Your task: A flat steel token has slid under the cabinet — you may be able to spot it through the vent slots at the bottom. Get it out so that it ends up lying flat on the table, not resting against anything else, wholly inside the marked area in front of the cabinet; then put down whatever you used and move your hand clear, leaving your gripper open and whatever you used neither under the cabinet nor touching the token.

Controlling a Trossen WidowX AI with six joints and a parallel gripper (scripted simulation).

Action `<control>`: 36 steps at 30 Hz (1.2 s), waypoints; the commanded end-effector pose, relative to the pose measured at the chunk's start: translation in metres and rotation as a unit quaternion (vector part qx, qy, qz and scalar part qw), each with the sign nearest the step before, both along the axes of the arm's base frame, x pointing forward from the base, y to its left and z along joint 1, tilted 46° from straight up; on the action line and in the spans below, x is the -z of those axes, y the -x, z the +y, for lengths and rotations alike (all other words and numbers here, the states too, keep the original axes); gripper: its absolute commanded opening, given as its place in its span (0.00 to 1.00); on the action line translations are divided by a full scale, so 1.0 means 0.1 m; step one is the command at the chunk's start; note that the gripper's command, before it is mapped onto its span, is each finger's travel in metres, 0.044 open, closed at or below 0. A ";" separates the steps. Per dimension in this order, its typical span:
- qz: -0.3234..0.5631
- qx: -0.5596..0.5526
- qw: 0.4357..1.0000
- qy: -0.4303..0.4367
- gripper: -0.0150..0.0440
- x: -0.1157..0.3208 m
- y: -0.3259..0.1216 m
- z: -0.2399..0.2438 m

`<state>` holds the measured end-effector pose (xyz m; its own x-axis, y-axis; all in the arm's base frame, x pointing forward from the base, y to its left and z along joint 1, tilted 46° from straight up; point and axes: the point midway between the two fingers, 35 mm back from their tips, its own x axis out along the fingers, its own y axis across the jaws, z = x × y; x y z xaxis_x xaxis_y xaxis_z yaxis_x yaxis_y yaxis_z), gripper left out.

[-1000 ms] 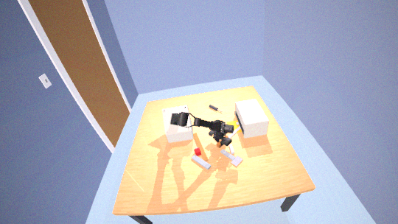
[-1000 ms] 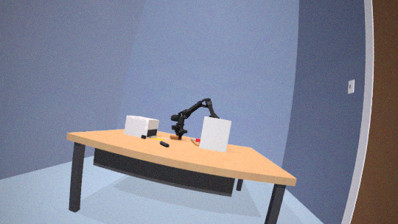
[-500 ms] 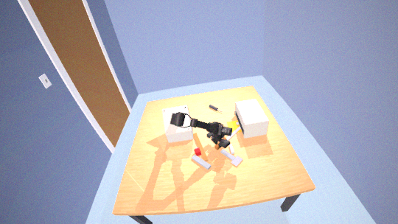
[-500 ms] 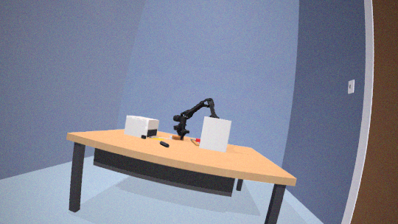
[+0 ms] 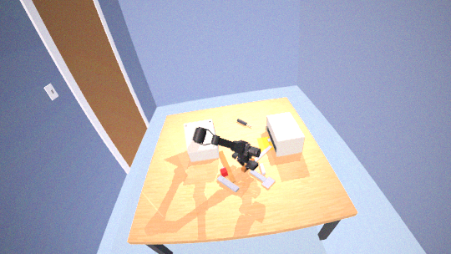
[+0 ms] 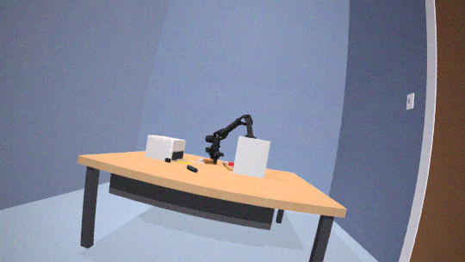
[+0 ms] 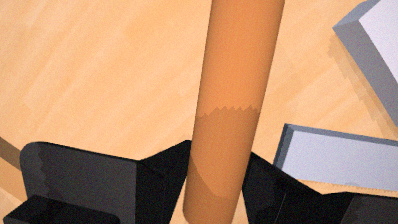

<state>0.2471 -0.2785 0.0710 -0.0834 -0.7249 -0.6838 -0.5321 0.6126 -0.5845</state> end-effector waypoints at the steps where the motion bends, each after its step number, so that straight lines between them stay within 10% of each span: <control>1: 0.000 0.000 1.000 -0.002 0.25 -0.02 0.07 -0.03; 30: -0.003 0.003 1.000 -0.001 0.25 -0.21 0.34 -0.12; 36: -0.003 0.007 1.000 0.000 0.52 -0.20 0.32 -0.13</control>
